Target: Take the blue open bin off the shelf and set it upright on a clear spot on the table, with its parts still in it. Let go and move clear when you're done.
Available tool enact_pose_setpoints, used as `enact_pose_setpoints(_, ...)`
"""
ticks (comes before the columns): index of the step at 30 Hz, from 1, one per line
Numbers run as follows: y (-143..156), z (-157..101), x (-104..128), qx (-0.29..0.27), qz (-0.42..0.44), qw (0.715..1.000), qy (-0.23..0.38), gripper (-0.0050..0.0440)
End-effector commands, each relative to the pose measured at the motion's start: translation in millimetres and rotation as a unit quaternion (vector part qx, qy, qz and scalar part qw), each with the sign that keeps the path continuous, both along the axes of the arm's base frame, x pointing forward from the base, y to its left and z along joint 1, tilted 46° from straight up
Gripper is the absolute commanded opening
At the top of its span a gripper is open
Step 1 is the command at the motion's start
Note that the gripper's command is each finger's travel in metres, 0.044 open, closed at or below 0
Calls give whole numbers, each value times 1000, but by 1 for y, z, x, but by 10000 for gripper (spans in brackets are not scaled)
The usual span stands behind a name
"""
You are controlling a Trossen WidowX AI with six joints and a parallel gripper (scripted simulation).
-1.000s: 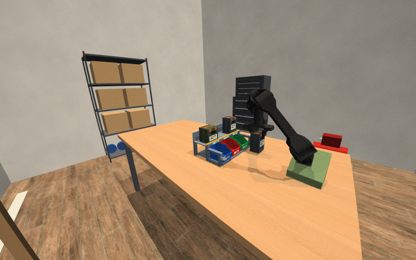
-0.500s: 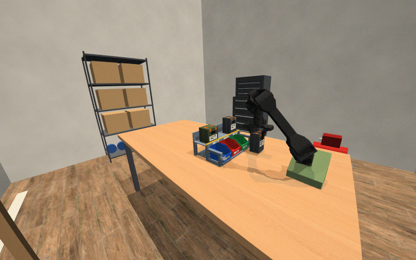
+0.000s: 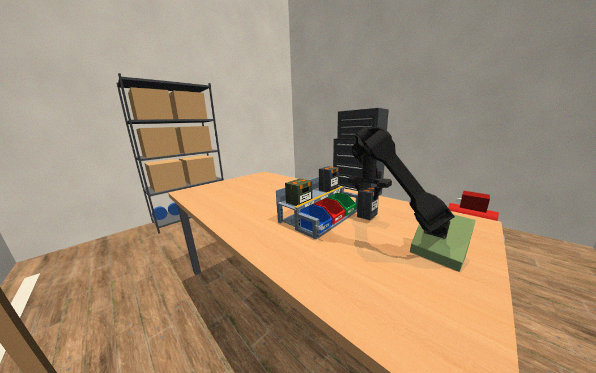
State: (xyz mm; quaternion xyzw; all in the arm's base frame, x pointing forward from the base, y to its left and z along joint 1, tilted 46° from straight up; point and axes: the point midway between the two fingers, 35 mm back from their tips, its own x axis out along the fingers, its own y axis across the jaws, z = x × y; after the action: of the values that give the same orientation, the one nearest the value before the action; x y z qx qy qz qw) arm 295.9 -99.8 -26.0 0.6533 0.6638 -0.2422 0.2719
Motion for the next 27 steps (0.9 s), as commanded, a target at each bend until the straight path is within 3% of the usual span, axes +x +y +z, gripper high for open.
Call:
enact_pose_setpoints(1,-16,17,10,-20,-15,999,-27,0)
enact_pose_setpoints(27,-6,11,6,-11,-4,1000,-15,0)
